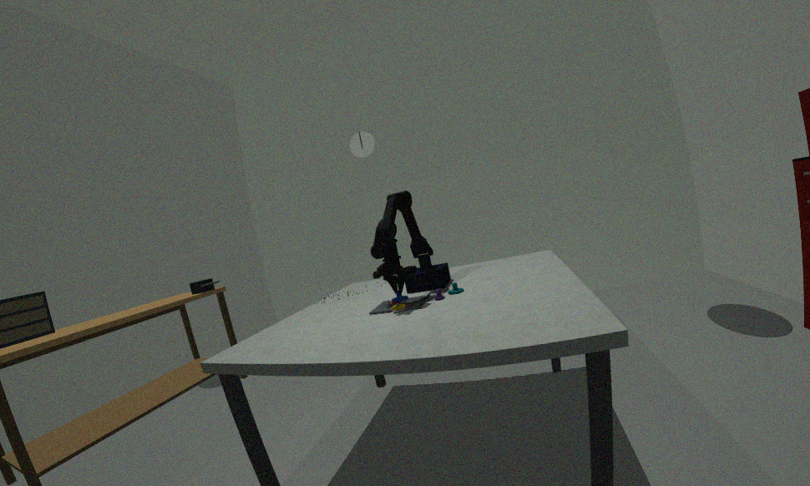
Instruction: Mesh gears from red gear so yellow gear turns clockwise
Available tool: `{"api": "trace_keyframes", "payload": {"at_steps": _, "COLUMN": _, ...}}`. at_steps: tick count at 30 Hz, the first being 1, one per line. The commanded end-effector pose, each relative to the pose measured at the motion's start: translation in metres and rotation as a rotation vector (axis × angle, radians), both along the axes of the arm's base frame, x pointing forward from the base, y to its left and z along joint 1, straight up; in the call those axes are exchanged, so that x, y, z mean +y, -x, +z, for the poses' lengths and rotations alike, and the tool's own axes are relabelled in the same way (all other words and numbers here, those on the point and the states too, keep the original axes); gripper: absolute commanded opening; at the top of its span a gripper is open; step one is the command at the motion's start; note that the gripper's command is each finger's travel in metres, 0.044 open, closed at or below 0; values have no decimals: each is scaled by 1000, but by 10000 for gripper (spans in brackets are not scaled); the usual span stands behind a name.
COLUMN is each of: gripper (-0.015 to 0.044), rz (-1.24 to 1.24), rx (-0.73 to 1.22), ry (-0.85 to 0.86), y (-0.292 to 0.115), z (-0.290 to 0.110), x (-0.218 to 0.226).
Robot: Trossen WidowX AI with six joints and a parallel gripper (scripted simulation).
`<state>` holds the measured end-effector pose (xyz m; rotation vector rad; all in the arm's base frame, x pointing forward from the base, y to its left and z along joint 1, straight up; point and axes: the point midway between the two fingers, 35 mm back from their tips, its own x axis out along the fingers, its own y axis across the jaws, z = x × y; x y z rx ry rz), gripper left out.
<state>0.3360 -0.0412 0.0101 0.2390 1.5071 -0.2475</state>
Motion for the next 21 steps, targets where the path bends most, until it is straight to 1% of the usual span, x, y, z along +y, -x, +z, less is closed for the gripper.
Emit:
{"api": "trace_keyframes", "payload": {"at_steps": 1, "gripper": 0, "rz": -58, "rx": 16, "ry": -8, "y": 3, "z": -14, "x": 1}}
{"api": "trace_keyframes", "payload": {"at_steps": 11, "gripper": 0, "rz": -28, "rx": 16, "ry": -7, "y": 3, "z": -2, "x": 1}}
{"api": "trace_keyframes", "payload": {"at_steps": 21, "gripper": 0, "rz": 170, "rx": 18, "ry": 1, "y": 4, "z": 3, "x": 1}}
